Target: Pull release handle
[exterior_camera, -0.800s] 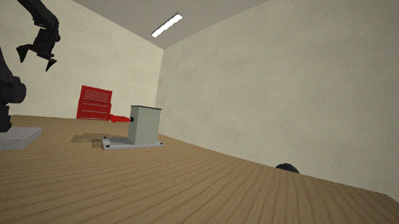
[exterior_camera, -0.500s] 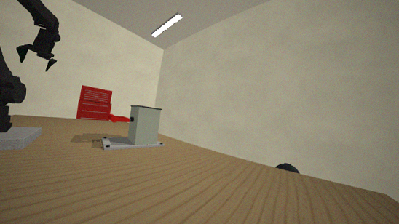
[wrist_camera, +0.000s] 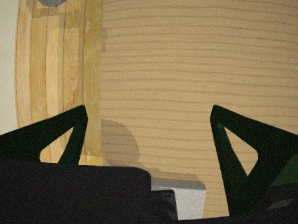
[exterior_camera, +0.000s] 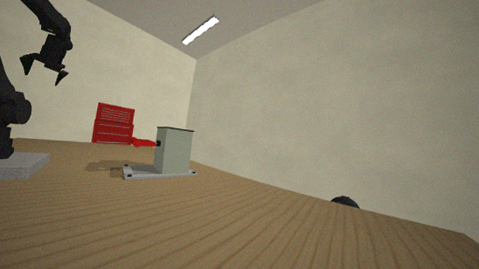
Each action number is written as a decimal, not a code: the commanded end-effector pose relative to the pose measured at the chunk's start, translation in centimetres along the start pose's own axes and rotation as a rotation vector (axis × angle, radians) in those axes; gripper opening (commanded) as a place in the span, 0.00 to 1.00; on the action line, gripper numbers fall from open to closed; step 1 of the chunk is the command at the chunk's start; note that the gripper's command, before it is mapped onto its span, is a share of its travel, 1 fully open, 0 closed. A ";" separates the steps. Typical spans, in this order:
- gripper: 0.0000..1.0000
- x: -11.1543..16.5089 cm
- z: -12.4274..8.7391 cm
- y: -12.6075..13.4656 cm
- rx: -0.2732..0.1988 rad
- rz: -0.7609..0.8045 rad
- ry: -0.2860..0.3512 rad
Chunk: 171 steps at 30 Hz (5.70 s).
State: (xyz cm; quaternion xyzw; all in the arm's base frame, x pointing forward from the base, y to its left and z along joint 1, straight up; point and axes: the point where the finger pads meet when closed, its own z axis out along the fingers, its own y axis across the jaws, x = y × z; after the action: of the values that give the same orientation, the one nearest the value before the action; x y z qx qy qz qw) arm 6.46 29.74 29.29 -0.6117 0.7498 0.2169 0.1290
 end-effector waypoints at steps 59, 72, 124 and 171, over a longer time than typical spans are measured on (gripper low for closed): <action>1.00 27.1 -9.5 -35.5 0.628 2.397 -0.167; 1.00 38.1 -12.4 -35.6 0.720 2.908 -0.266; 1.00 42.7 -15.2 -35.7 0.762 3.120 -0.349; 0.00 42.7 -15.2 -35.7 0.763 3.120 -0.350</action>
State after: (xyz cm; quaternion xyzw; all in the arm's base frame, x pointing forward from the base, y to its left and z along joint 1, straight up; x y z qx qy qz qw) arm 31.63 -18.56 15.31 -0.7973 -0.6036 0.0006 0.0041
